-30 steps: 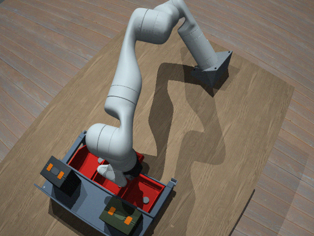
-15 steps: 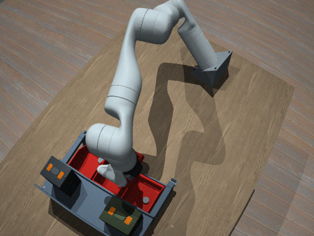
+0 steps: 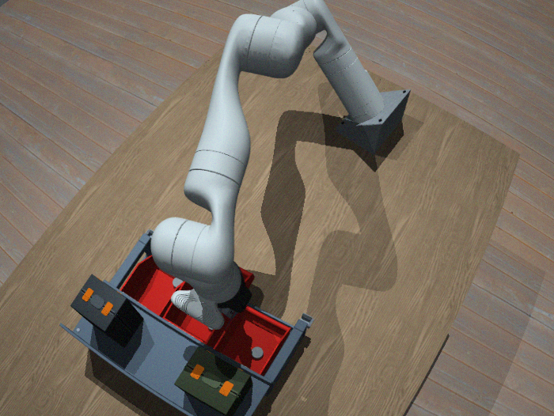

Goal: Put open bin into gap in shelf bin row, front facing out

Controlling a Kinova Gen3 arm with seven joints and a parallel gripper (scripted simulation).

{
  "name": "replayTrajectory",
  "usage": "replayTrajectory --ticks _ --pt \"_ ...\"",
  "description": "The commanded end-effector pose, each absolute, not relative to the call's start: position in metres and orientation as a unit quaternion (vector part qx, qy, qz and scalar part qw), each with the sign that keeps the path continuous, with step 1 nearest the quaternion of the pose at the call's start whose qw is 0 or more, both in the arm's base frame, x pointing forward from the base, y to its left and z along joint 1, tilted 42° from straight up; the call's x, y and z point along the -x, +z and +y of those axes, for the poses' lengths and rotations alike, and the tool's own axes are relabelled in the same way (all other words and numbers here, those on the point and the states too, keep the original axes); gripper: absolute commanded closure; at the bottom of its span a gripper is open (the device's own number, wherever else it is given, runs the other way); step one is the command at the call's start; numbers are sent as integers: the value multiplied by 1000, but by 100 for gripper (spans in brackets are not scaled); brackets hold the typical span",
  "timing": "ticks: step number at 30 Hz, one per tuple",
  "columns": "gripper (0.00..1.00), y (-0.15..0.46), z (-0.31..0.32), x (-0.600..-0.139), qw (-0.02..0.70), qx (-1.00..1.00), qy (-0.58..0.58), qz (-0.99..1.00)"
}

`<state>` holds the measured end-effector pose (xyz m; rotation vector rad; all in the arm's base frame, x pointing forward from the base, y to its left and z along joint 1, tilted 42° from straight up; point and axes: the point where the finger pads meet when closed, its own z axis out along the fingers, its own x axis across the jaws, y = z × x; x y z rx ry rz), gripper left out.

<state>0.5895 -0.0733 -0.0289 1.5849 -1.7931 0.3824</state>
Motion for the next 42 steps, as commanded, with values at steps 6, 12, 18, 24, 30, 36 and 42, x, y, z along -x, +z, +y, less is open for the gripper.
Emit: replayTrajectory --ticks 6,12,18,24,30,36,42 --pt "100 -28 -72 -591 349 -614 150 -692" --pt "100 -28 -72 -590 347 -615 151 -692" --pt "100 -29 -73 -590 344 -616 155 -691" --pt "100 -29 -73 -589 341 -618 159 -690" --pt "100 -29 -73 -589 340 -618 159 -690" --pt "100 -29 -73 -589 340 -619 160 -690" --pt "100 -29 -73 -589 340 -619 160 -690"
